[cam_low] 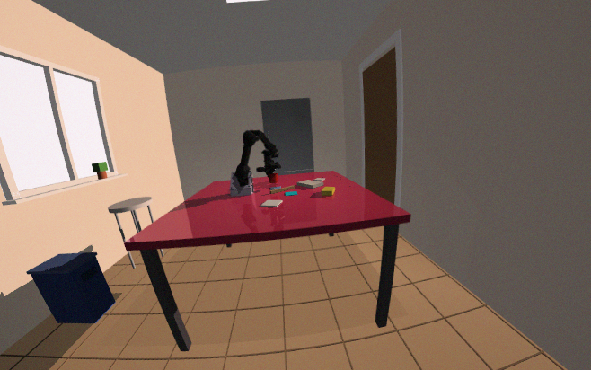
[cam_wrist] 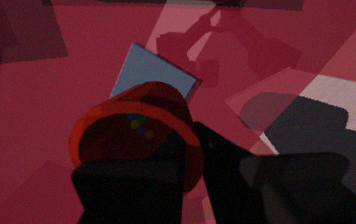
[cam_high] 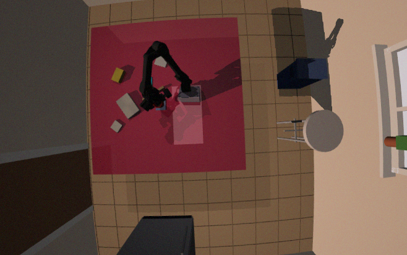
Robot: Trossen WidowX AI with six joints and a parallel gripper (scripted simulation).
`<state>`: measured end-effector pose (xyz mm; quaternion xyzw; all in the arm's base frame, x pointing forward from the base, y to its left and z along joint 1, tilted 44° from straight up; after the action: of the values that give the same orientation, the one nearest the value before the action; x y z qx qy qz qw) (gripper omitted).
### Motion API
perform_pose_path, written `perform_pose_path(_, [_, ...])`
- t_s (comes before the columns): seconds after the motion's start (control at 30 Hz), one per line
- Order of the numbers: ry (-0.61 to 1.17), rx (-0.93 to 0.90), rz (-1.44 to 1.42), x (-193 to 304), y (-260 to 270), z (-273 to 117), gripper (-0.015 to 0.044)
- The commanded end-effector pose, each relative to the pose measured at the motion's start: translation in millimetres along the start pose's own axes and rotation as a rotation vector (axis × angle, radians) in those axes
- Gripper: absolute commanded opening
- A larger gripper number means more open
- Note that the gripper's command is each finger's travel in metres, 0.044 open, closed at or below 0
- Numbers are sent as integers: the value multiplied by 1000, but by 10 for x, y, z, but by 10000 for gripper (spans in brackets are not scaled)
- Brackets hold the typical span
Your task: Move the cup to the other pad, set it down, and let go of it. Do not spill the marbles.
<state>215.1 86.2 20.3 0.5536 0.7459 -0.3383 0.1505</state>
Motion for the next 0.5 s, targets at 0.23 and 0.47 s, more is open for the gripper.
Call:
perform_pose_path(0.23, [0, 0, 0, 0, 0, 1, 0])
perform_pose_path(0.47, [0, 0, 0, -21, 2, 0, 0])
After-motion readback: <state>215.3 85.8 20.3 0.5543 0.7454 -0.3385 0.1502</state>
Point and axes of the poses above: the point midway between the two fingers, 35 mm back from their tips, its own z axis out along the fingers, its own y axis across the jaws, x = y × z, the point moved 8 cm from there along -z, back along the fingers, and after that the axes turned 2 degrees about z, right-handed, at the moved point
